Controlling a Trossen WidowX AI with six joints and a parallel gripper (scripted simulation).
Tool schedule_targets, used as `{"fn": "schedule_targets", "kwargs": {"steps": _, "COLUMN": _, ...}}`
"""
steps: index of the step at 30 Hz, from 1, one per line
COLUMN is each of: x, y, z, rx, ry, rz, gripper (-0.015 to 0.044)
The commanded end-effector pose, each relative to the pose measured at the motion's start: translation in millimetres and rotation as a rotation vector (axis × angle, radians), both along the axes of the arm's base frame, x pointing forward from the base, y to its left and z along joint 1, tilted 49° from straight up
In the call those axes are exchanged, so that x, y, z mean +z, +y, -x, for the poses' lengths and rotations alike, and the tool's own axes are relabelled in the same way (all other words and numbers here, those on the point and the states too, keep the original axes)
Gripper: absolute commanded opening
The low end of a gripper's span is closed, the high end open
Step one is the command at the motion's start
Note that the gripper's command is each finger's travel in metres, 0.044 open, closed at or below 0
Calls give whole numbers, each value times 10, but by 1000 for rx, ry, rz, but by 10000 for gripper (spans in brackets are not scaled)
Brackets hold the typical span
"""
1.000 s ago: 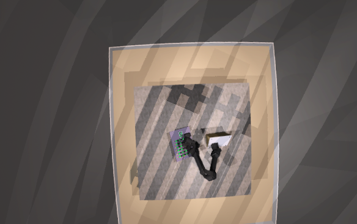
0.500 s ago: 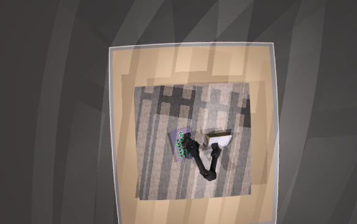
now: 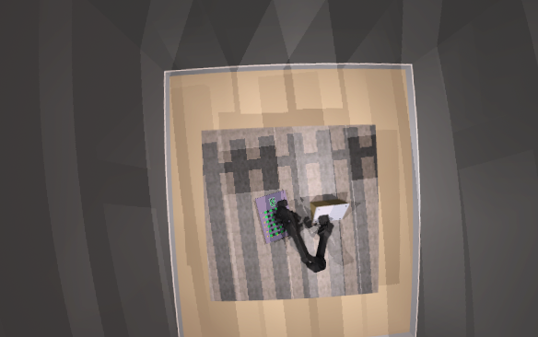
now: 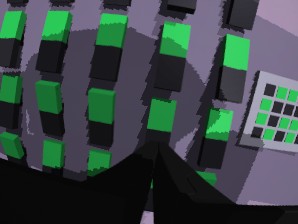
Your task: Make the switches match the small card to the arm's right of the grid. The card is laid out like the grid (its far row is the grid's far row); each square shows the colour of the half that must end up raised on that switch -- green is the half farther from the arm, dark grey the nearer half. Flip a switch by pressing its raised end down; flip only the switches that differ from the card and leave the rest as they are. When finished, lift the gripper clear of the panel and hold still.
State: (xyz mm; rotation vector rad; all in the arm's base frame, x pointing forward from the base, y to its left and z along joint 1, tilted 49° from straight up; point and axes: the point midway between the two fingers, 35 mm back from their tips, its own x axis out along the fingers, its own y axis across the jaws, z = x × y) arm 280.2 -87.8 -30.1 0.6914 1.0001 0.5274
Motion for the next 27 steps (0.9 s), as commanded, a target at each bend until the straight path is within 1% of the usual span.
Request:
{"fn": "schedule_targets", "kwargs": {"steps": 1, "x": -2, "y": 7, "z": -4, "rx": -2, "ry": 0, "rz": -3, "gripper": 0}}
{"fn": "schedule_targets", "kwargs": {"steps": 27, "x": -22, "y": 31, "z": -19, "rx": -2, "ry": 0, "rz": -3, "gripper": 0}}
